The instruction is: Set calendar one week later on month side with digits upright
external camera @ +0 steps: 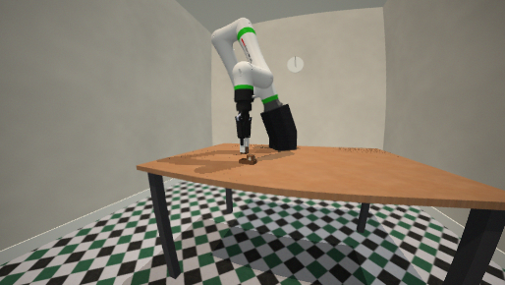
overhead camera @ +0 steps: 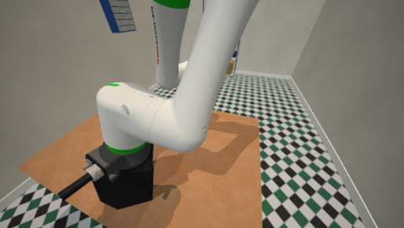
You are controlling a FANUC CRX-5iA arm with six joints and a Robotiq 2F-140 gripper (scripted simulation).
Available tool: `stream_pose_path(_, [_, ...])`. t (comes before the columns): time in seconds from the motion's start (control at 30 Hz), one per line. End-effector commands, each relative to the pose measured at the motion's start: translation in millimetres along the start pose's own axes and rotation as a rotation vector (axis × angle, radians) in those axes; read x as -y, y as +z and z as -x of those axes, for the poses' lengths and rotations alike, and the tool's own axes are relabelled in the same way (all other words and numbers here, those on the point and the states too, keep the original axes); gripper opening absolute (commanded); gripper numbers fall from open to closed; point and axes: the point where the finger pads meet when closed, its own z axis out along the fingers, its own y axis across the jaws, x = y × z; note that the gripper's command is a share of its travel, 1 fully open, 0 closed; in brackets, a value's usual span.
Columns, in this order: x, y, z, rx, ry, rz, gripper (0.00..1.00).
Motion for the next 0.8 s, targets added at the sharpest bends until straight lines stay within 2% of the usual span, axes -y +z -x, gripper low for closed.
stream_pose_path(0.0, [0.1, -0.1, 0.1, 0.000, 0.000, 0.000, 0.17])
stream_pose_path(0.77, [0.2, 5.7, 0.0, 0.000, 0.000, 0.000, 0.17])
